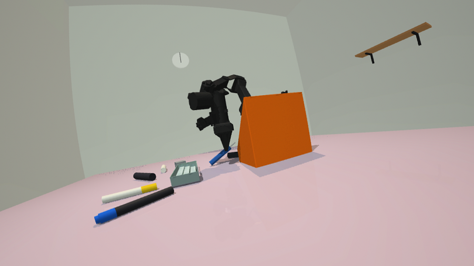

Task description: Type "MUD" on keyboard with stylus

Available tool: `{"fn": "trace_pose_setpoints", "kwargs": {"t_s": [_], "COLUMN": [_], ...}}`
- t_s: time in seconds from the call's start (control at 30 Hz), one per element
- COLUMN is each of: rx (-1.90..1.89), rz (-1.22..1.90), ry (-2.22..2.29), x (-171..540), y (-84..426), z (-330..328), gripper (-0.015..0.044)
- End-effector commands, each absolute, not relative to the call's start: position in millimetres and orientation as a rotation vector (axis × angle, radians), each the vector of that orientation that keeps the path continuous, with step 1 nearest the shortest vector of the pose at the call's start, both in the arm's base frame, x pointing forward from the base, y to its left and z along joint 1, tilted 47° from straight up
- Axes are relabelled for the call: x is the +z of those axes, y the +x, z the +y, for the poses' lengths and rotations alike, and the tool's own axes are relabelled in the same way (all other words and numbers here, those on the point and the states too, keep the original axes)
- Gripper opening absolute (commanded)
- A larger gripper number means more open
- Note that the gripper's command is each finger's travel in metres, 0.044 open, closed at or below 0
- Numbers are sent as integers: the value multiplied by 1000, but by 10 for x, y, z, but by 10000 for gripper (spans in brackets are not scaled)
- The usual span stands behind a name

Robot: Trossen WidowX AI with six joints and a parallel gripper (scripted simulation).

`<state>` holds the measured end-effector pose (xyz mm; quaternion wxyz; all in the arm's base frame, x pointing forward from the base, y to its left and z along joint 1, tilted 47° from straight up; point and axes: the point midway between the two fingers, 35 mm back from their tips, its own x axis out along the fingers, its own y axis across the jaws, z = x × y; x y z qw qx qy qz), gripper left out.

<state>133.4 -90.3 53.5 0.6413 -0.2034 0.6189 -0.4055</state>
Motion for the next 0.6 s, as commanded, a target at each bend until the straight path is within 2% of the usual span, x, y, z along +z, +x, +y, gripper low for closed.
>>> {"fn": "trace_pose_setpoints", "kwargs": {"t_s": [0.0,0.57], "rx": [-997,-1209], "rz": [1339,918], "ry": [-451,-331], "x": [533,581], "y": [1301,1281], "z": [-907,-899], "gripper": [0,0]}}
